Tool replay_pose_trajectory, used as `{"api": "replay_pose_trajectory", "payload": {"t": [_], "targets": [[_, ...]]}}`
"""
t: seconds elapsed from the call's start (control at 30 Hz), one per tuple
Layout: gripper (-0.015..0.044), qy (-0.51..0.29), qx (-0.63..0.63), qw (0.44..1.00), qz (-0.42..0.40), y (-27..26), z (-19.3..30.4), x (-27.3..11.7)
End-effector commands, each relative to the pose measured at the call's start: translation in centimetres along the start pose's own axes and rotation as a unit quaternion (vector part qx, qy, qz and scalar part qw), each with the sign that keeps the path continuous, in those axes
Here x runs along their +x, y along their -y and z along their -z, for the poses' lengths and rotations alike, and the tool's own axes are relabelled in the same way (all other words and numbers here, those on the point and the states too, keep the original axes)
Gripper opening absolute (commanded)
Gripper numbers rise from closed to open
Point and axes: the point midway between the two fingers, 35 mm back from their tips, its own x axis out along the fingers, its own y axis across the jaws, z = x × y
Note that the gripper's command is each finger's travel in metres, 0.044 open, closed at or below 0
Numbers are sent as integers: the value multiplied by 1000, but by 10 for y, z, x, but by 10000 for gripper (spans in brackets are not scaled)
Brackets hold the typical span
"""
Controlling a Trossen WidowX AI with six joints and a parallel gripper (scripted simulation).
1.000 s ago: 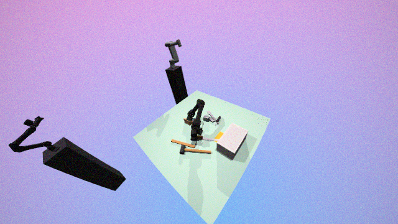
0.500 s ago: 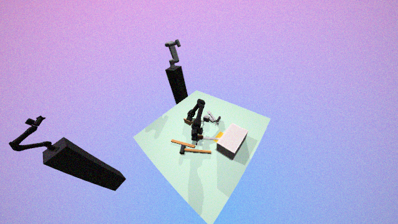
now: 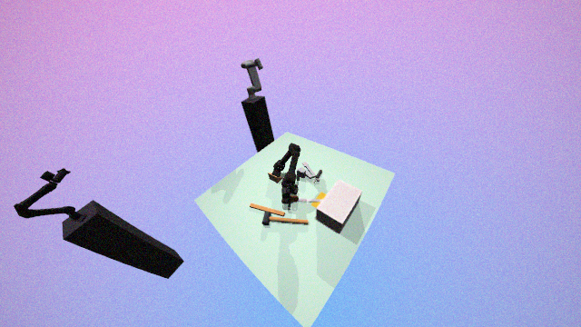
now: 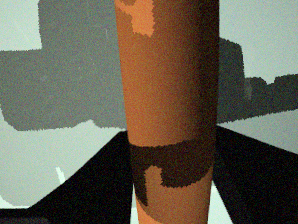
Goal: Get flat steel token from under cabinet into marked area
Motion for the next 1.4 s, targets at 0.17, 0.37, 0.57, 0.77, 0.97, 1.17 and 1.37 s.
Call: {"api": "replay_pose_trajectory", "payload": {"t": [0.17,0.37,0.57,0.77,0.97,1.17,1.37], "targets": [[0,-1,-5,1000,4,-8,-9,-3],[0,-1,-6,1000,4,-14,-13,-3],[0,-1,-6,1000,4,-20,-18,-2],[0,-1,-6,1000,3,-25,-23,-2],[0,-1,-6,1000,3,-31,-28,-2],[0,0,-6,1000,3,-37,-33,-2],[0,0,-6,1000,3,-42,-37,-2]]}}
